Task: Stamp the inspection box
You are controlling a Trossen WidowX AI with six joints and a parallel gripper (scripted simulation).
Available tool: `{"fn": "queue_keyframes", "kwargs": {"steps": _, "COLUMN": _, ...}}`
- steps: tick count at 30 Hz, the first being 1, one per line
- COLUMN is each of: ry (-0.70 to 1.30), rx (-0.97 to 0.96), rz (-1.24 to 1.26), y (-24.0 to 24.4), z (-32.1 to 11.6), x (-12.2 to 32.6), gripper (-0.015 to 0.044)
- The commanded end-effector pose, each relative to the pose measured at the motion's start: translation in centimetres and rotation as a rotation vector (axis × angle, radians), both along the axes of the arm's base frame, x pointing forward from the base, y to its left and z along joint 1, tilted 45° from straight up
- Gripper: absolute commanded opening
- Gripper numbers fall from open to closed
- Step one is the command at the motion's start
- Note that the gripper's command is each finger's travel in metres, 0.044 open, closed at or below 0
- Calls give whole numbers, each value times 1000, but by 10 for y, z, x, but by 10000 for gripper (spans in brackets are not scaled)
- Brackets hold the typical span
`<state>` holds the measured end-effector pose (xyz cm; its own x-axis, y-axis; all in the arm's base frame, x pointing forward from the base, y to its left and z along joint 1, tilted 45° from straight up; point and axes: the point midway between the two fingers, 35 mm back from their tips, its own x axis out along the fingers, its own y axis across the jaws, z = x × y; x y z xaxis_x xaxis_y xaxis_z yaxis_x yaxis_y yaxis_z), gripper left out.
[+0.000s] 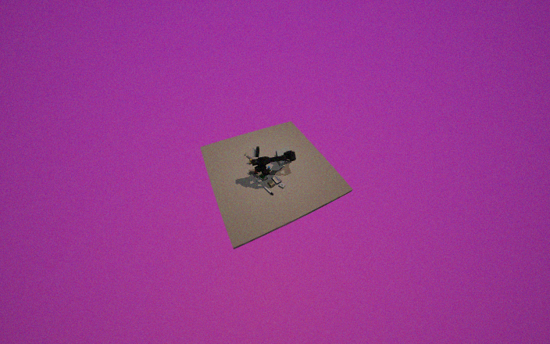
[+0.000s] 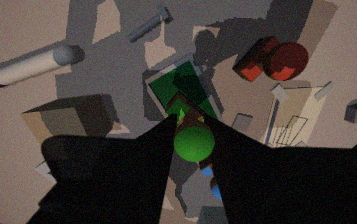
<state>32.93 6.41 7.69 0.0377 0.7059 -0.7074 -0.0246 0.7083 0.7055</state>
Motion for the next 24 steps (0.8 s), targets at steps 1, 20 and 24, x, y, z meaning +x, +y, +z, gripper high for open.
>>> {"fn": "queue_keyframes", "kwargs": {"steps": 1, "ry": 5, "rx": 5, "rz": -1, "y": 4, "z": -3, "x": -1, "gripper": 0}}
{"fn": "queue_keyframes", "kwargs": {"steps": 20, "ry": 5, "rx": 6, "rz": 0, "y": 13, "z": -11, "x": -1, "gripper": 0}}
{"fn": "queue_keyframes", "kwargs": {"steps": 24, "ry": 5, "rx": 7, "rz": 0, "y": 14, "z": -13, "x": -1, "gripper": 0}}
